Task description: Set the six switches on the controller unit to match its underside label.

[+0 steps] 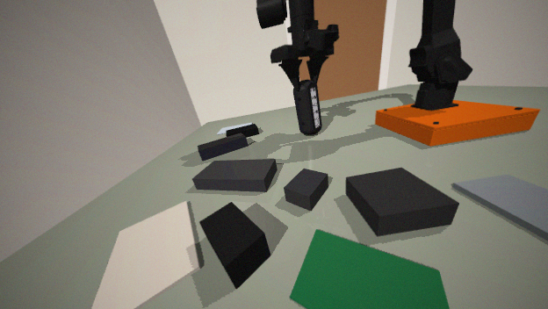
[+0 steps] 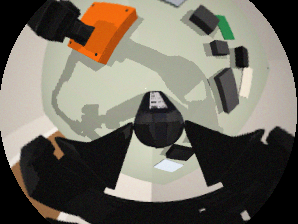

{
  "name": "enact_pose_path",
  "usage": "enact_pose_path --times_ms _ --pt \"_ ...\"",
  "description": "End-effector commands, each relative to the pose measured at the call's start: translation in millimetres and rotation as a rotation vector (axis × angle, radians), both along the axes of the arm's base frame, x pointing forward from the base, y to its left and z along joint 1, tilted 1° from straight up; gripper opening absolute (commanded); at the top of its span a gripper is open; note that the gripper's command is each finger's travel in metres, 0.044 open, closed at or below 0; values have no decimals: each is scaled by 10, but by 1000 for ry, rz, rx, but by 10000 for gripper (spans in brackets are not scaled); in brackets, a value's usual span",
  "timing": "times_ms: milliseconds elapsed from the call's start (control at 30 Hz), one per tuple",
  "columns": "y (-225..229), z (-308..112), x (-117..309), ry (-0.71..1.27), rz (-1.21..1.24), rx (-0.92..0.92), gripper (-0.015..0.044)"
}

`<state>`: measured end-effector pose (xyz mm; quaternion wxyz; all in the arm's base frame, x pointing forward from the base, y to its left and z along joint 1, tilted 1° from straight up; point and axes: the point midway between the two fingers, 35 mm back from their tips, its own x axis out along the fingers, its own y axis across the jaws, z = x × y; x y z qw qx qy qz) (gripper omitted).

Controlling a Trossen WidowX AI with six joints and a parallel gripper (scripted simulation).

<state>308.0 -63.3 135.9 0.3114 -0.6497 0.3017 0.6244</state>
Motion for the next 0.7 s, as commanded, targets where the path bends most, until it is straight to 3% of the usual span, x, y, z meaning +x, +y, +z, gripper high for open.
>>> enact_pose_path --times_ms 0,667 --pt "60 -50 -56 17 2 7 336" --pt "189 -63 -158 18 2 8 336"
